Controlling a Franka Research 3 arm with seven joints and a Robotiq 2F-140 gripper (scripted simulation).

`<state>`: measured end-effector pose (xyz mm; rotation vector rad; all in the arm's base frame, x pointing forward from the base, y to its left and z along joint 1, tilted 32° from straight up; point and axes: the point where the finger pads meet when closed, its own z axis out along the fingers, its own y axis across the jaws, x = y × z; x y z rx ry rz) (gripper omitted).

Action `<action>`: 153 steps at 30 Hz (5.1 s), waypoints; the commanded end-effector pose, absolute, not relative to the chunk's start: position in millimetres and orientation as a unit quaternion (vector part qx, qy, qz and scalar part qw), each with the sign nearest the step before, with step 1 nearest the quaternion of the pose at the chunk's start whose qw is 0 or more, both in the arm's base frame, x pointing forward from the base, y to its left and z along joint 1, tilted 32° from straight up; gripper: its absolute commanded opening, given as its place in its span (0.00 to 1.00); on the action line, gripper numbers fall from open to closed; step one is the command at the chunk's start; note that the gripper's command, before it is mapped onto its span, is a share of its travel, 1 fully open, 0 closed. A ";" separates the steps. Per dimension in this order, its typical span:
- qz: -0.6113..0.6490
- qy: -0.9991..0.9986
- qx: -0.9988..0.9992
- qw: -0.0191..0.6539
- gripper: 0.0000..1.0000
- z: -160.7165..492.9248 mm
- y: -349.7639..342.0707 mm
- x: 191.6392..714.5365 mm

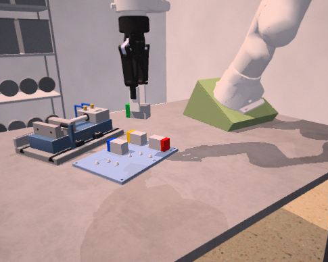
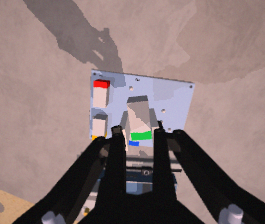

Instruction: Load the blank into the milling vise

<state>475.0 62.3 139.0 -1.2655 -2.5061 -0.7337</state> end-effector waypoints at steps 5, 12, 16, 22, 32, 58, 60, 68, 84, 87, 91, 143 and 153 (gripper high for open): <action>-0.235 -0.821 -0.502 0.139 0.00 139.7 60.9 476.3; -0.235 -0.821 -0.502 0.139 0.00 139.7 60.9 476.3; -0.239 -0.827 -0.491 0.136 0.00 139.4 61.2 475.7; -0.235 -0.821 -0.502 0.139 0.00 139.6 61.5 476.3; -0.237 -0.823 -0.498 0.138 0.00 135.0 54.9 481.6; -0.235 -0.821 -0.502 0.139 0.00 96.7 -0.8 536.7; -0.235 -0.821 -0.502 0.139 0.00 96.7 -0.8 536.7; -0.236 -0.821 -0.500 0.139 0.00 84.2 -17.8 554.0; -0.237 -0.822 -0.500 0.138 0.00 67.4 -42.5 579.3; -0.235 -0.821 -0.502 0.139 0.00 55.1 -62.1 598.3; -0.235 -0.821 -0.502 0.139 0.00 55.1 -62.1 598.3; -0.235 -0.821 -0.502 0.139 0.00 12.2 -131.9 664.6; -0.235 -0.822 -0.500 0.140 0.00 12.9 -129.8 663.4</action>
